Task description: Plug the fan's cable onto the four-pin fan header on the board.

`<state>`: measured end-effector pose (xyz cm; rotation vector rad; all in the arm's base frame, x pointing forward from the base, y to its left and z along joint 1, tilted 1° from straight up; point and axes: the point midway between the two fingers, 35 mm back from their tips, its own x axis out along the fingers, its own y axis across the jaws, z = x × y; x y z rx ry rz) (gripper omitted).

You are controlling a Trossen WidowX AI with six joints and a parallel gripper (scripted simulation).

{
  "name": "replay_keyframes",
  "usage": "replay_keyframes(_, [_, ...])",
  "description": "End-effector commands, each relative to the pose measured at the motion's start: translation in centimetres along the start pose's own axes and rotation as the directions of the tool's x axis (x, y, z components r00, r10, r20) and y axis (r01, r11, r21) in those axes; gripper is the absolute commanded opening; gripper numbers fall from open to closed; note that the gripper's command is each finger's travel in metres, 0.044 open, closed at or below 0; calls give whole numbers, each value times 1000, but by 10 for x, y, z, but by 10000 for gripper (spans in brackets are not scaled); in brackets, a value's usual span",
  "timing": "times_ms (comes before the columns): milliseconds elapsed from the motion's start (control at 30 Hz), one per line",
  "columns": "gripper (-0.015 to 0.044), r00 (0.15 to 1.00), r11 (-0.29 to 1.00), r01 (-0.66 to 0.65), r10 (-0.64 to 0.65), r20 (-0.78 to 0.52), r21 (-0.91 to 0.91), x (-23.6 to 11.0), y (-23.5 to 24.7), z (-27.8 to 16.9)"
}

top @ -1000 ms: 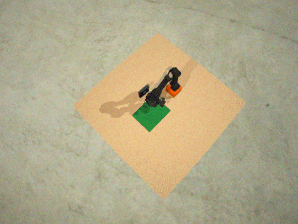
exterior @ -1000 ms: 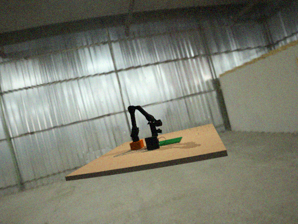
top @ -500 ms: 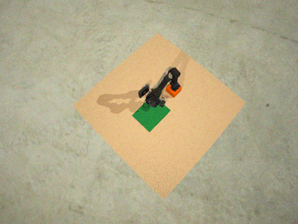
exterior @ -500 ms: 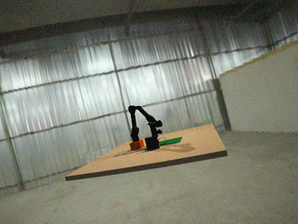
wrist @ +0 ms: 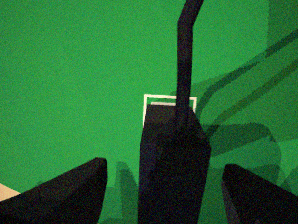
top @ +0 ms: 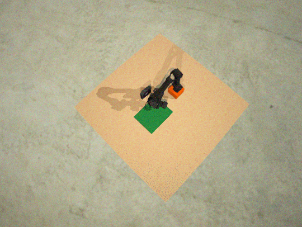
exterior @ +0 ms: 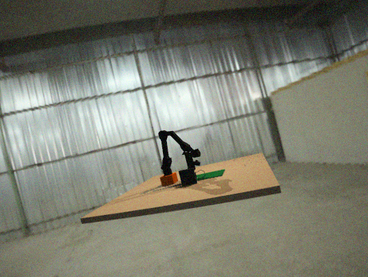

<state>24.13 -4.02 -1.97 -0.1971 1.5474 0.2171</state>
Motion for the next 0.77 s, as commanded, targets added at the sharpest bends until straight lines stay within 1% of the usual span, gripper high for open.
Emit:
replay_keyframes(0, [260, 1000, 1000, 1, -1, -1, 1, -12, -1, 1])
replay_keyframes(67, [260, 1000, 1000, 2, -2, -3, 4, -42, -1, 1])
replay_keyframes(133, [260, 1000, 1000, 2, -2, -4, 5, -55, 0, 0])
replay_keyframes(400, [260, 1000, 1000, 2, -2, -4, 5, -57, 6, -5])
replay_keyframes(567, [260, 1000, 1000, -1, 1, -7, 5, -63, 44, -45])
replay_keyframes(733, [260, 1000, 1000, -3, 3, -10, 5, -57, 72, -88])
